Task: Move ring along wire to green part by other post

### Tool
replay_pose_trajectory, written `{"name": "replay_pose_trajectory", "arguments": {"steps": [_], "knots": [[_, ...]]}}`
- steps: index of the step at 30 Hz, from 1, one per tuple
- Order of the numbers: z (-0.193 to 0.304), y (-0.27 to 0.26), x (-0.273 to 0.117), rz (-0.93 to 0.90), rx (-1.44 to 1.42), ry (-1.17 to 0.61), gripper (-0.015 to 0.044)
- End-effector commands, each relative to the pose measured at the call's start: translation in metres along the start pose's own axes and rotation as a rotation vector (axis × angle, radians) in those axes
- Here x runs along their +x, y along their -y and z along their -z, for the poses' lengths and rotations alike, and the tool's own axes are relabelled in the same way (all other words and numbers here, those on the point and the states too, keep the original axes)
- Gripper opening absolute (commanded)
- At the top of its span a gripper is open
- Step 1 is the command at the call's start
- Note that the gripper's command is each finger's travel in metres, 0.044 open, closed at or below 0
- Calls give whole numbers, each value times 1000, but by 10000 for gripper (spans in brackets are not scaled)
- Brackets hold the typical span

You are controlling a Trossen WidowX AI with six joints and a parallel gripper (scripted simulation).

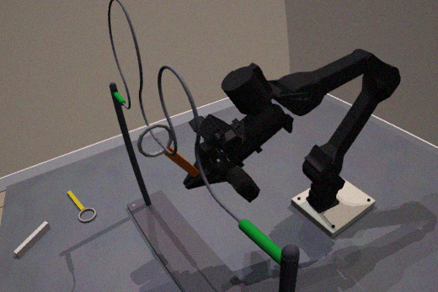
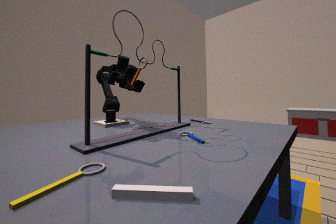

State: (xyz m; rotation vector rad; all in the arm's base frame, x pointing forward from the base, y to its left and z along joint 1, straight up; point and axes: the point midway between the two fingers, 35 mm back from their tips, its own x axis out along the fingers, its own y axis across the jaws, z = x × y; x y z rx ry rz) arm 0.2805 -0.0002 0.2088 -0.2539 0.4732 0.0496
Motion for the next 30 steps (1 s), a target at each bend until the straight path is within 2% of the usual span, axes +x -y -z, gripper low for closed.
{"name": "replay_pose_trajectory", "arguments": {"steps": [1, 30], "knots": [[-2, -8, -3, -20, 47, 1, -150], [-8, -52, -12, -100, 183, -14, -150]]}}
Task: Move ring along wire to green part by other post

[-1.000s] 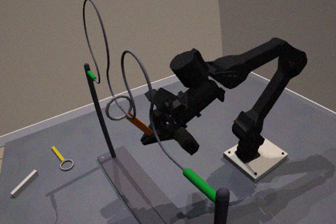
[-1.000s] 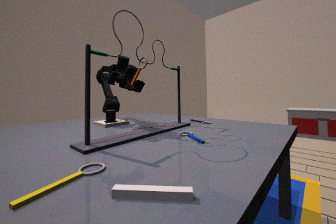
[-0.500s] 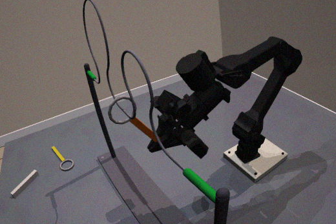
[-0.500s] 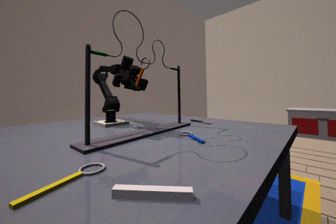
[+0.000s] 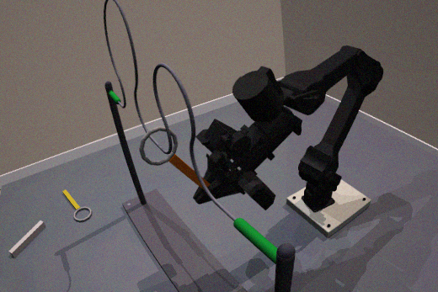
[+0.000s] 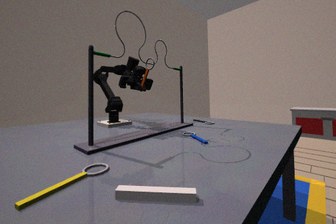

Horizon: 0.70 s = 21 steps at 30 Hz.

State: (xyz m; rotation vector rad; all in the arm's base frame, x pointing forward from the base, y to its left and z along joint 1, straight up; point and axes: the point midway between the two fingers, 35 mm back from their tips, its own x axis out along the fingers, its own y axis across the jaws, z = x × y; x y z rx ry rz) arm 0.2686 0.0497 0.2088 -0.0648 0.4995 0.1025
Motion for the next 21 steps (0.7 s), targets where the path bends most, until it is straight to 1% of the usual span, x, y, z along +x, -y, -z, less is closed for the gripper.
{"name": "replay_pose_trajectory", "arguments": {"steps": [1, 12, 21], "knots": [[0, -5, -1, -5, 18, -1, -150], [-1, -26, -4, -55, 105, -11, -150], [-5, -51, -9, -131, 236, -26, -150]]}}
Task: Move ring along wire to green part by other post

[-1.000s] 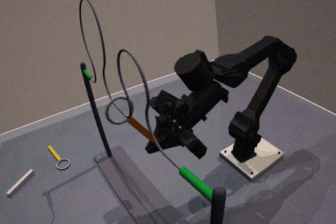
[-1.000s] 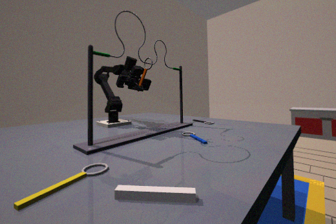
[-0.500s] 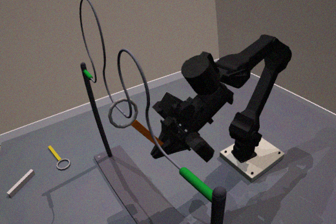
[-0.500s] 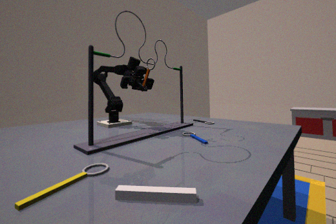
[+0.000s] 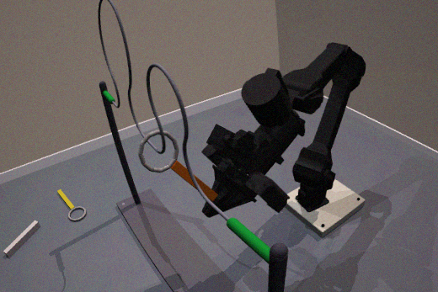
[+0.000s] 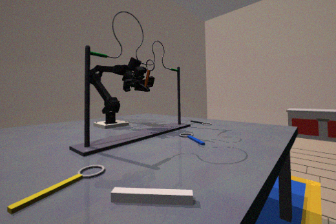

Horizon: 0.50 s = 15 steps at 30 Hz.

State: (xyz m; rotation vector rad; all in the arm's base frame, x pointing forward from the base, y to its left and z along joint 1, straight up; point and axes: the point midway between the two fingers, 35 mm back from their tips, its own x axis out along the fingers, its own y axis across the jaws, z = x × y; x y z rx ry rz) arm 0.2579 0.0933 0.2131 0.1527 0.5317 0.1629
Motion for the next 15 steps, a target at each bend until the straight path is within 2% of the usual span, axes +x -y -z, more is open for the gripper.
{"name": "replay_pose_trajectory", "arguments": {"steps": [1, 15], "knots": [[-1, -10, -1, -29, 59, -7, -150], [-11, -57, -12, -190, 338, -40, -150]]}}
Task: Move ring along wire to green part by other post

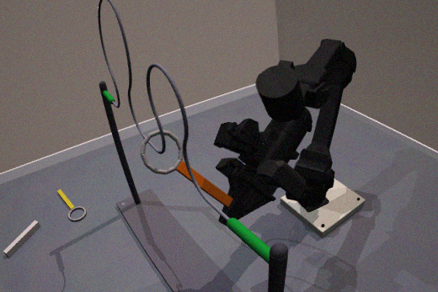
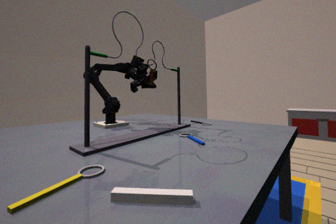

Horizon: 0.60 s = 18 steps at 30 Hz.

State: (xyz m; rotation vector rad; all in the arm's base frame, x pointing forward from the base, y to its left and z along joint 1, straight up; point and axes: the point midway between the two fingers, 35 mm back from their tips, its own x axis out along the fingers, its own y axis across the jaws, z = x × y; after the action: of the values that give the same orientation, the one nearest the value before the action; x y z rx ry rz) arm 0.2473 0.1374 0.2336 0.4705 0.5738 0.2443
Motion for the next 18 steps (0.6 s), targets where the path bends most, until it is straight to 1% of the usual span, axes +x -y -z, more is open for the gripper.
{"name": "replay_pose_trajectory", "arguments": {"steps": [1, 18], "knots": [[-1, -14, -1, -43, 75, -11, -150], [-18, -72, -18, -253, 440, -55, -150]]}}
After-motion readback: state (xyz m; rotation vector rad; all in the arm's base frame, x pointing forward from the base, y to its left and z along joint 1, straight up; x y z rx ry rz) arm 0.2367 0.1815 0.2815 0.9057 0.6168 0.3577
